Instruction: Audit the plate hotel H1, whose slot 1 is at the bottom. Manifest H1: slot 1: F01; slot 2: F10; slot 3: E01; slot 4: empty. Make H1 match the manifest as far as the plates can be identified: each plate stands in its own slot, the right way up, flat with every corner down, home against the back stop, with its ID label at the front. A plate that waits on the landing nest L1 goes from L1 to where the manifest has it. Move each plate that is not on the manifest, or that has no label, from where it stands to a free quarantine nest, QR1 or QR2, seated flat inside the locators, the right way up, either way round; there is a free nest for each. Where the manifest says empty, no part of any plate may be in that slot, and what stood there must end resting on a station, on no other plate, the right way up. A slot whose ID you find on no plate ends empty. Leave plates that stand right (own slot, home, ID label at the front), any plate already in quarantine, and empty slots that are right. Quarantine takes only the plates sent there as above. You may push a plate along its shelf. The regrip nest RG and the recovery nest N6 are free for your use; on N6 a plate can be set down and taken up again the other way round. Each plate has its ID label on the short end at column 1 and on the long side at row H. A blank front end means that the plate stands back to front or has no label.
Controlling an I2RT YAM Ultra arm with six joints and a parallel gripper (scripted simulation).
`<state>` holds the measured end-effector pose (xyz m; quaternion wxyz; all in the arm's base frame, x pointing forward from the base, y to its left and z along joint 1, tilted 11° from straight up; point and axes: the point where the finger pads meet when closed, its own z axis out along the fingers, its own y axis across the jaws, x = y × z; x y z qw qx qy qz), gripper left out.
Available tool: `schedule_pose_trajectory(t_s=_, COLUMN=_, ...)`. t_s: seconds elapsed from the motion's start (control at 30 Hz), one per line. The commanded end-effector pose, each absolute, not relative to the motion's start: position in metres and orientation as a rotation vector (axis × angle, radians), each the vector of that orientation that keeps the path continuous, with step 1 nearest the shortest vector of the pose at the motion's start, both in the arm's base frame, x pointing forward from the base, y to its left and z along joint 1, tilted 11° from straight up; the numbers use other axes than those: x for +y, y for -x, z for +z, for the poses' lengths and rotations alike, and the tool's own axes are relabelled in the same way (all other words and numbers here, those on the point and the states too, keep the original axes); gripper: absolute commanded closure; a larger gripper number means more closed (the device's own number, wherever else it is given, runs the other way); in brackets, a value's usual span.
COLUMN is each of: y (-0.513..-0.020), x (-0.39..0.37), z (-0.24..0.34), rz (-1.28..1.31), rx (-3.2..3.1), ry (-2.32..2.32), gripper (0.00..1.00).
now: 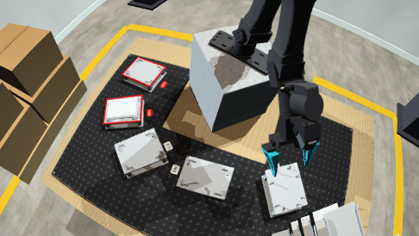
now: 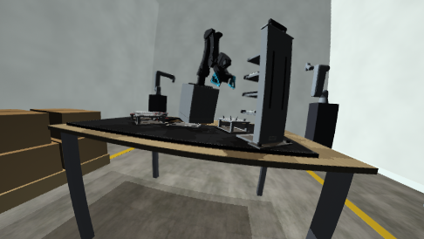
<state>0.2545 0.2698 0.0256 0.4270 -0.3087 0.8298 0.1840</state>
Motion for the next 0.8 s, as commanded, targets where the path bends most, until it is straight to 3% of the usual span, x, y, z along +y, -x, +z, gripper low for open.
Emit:
schedule_pose_trajectory(t_s=0.0, y=-0.254, x=0.274, z=0.030, rz=0.449, rx=2.070, ry=0.726, gripper=0.00)
schedule_pose_trajectory(t_s=0.77, y=-0.221, x=0.311, z=0.027, rz=0.451, rx=2.071, ry=0.725, gripper=0.00)
